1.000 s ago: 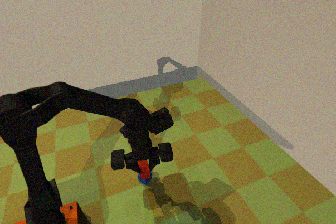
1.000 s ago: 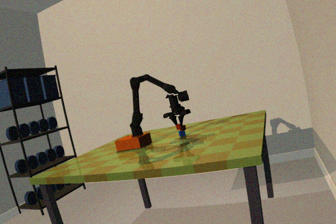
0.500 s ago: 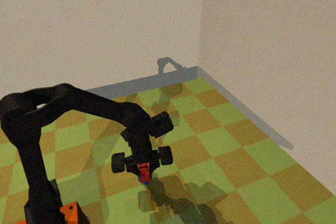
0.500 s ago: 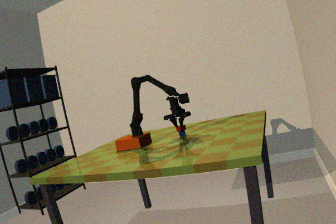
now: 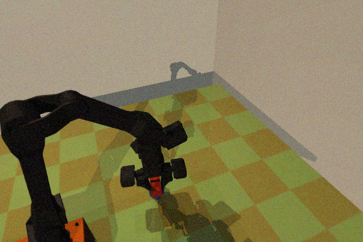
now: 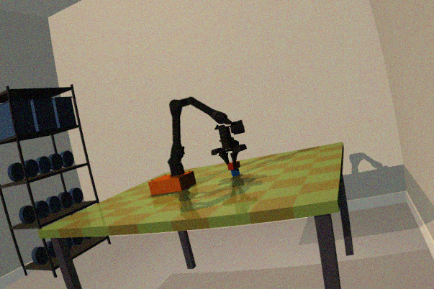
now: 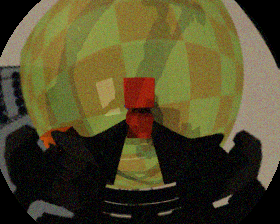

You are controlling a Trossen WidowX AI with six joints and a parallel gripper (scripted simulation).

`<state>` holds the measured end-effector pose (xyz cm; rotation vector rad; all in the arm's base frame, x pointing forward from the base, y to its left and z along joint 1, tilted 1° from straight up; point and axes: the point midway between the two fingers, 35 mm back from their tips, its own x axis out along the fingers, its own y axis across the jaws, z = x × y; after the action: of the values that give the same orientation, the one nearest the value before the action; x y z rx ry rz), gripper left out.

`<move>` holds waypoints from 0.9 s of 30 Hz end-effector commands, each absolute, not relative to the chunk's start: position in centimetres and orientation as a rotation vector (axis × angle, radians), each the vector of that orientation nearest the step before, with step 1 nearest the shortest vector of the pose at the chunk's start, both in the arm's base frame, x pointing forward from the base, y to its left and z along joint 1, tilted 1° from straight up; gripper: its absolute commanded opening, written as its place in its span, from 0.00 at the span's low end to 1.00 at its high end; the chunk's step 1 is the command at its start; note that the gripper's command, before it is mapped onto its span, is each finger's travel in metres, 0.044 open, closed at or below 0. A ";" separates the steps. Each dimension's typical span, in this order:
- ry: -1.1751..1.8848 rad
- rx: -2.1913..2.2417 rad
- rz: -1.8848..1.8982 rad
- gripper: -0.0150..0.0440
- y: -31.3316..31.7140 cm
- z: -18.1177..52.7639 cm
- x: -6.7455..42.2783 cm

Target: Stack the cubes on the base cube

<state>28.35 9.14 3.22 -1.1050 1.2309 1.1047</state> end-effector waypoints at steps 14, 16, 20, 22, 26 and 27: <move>1.231 -1.105 1.105 0.60 9.1 4.2 28.3; 1.231 -1.105 1.105 0.60 9.1 4.5 28.3; 1.231 -1.105 1.105 0.60 9.1 5.1 28.3; 1.231 -1.105 1.105 0.60 9.1 5.4 28.3; 1.231 -1.105 1.105 0.60 9.1 6.0 28.3; 1.231 -1.105 1.105 0.60 9.1 6.1 28.3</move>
<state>28.18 9.07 5.43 -1.1037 1.2358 1.1069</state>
